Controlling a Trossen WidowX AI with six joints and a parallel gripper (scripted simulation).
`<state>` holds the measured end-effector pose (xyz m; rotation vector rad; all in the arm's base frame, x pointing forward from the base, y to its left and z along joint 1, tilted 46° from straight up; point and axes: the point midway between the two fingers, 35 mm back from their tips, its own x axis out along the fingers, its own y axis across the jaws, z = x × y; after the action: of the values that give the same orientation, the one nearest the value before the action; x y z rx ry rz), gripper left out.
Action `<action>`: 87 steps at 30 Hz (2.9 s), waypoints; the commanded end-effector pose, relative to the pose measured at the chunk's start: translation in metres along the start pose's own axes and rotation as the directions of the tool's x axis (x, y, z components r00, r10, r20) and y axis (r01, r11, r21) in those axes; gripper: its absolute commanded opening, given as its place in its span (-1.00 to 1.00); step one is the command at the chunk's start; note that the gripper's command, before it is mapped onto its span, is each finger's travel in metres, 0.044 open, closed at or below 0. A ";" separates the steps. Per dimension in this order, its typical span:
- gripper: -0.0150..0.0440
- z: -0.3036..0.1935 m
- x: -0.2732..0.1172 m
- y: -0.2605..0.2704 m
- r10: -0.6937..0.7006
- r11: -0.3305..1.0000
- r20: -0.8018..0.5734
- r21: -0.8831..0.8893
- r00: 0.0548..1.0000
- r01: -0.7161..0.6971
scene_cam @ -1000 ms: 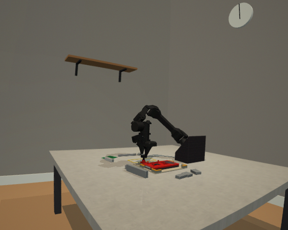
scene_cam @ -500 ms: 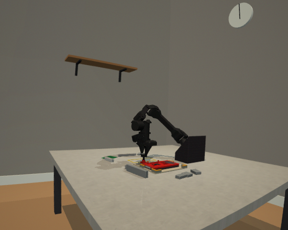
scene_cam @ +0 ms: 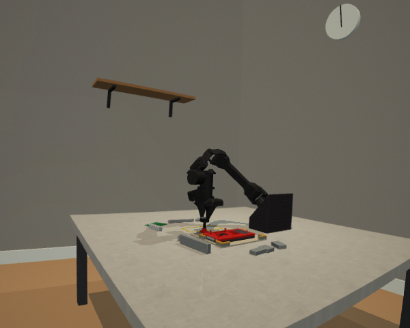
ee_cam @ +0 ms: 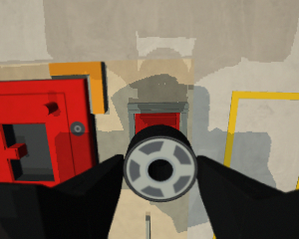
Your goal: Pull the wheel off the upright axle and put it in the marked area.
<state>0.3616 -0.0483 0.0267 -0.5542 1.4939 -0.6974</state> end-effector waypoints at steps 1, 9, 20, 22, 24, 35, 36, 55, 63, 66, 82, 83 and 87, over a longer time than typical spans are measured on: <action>-0.49 0.000 -0.001 0.001 0.005 1.000 -0.002 0.005 1.000 -0.005; -0.49 0.000 -0.004 0.001 0.004 1.000 -0.001 0.004 1.000 -0.004; -0.49 0.000 -0.015 0.001 0.005 1.000 -0.001 0.004 1.000 -0.005; -0.49 0.000 -0.022 0.000 0.005 1.000 -0.001 0.004 1.000 -0.005; -0.49 0.000 -0.031 0.000 0.005 1.000 -0.001 0.003 1.000 -0.005; -0.49 -0.010 -0.033 -0.015 0.008 1.000 -0.011 0.001 1.000 -0.008; -0.49 -0.012 -0.033 -0.018 0.010 1.000 -0.012 0.002 1.000 -0.010; -0.49 -0.043 -0.038 -0.076 0.013 1.000 -0.012 0.003 1.000 -0.013; -0.49 -0.057 -0.040 -0.100 0.004 1.000 -0.006 0.001 1.000 -0.004; -0.49 -0.061 -0.041 -0.106 0.001 1.000 -0.004 0.001 1.000 -0.001; -0.49 -0.060 -0.004 -0.106 0.003 1.000 -0.003 0.001 1.000 -0.003; -0.49 -0.059 0.002 -0.106 0.003 1.000 -0.003 0.001 1.000 -0.003; -0.49 -0.059 0.023 -0.106 0.004 1.000 -0.003 0.002 1.000 -0.004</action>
<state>0.2969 -0.1221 0.0956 -0.5418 1.4846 -0.6937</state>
